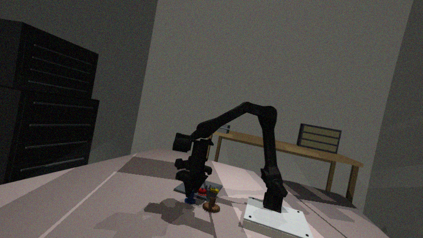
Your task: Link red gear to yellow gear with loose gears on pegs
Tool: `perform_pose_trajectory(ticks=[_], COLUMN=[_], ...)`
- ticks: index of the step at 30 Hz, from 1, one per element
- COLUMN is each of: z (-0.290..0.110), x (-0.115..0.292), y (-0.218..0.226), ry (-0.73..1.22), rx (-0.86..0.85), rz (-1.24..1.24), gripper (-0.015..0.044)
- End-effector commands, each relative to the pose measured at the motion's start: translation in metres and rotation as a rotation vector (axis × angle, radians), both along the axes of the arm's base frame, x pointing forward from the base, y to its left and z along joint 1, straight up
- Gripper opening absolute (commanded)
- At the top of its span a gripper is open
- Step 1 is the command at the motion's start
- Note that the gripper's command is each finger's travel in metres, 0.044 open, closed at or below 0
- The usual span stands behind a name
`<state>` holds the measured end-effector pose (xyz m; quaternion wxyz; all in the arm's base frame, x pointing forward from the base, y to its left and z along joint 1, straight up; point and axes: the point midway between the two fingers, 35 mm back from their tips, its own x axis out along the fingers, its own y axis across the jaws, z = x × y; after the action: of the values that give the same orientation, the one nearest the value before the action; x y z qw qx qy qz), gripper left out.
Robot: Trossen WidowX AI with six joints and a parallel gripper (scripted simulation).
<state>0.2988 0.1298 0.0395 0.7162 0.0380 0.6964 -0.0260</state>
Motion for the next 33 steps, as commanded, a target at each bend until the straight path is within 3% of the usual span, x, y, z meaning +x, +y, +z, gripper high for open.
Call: perform_pose_trajectory(ticks=[1, 5, 17, 33], z=[0.000, 0.000, 0.000, 0.030], x=[0.000, 0.000, 0.000, 0.007], y=[0.000, 0.000, 0.000, 0.000], ry=[-0.002, -0.002, -0.002, -0.003], rx=[-0.003, -0.003, -0.003, -0.003], rz=[-0.006, -0.006, -0.006, -0.006], gripper=[0.0204, 0.0099, 0.0000, 0.0000])
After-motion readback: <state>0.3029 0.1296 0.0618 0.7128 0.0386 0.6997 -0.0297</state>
